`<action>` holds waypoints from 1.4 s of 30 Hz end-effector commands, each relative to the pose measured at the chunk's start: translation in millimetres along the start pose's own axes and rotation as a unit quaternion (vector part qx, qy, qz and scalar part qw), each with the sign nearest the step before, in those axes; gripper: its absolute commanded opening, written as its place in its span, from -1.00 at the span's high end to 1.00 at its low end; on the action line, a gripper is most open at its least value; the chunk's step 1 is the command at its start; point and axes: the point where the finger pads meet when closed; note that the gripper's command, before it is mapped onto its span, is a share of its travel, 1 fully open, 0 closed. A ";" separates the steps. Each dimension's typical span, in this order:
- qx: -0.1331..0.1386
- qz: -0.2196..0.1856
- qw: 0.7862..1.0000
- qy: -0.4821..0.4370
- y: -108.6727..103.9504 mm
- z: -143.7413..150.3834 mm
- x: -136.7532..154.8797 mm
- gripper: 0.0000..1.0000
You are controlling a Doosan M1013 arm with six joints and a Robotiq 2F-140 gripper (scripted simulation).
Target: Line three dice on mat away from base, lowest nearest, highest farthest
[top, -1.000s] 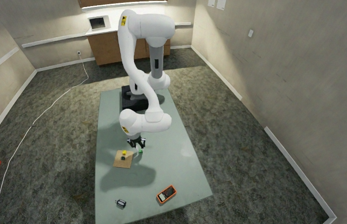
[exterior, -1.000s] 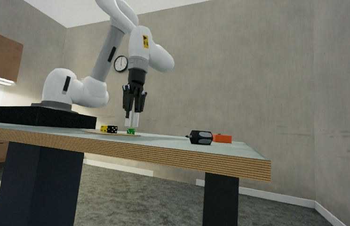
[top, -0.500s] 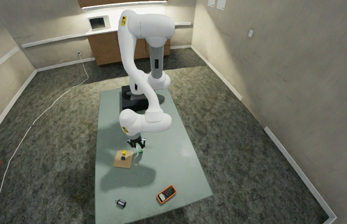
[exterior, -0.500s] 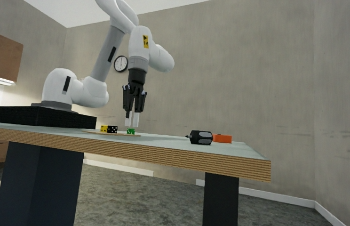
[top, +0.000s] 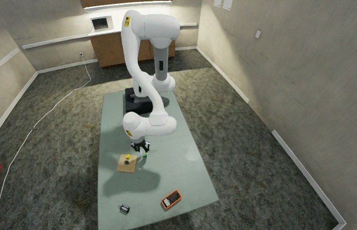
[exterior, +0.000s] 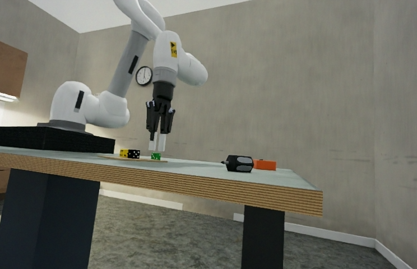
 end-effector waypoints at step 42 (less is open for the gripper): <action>0.000 0.001 1.000 0.000 24.1 -0.1 -0.5 0.36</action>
Point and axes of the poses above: the point where the finger pads meet when closed, its own y axis out along the fingers, its own z axis across the jaws, x = y × z, and after that the axes turned 1 degree about -y, right-handed
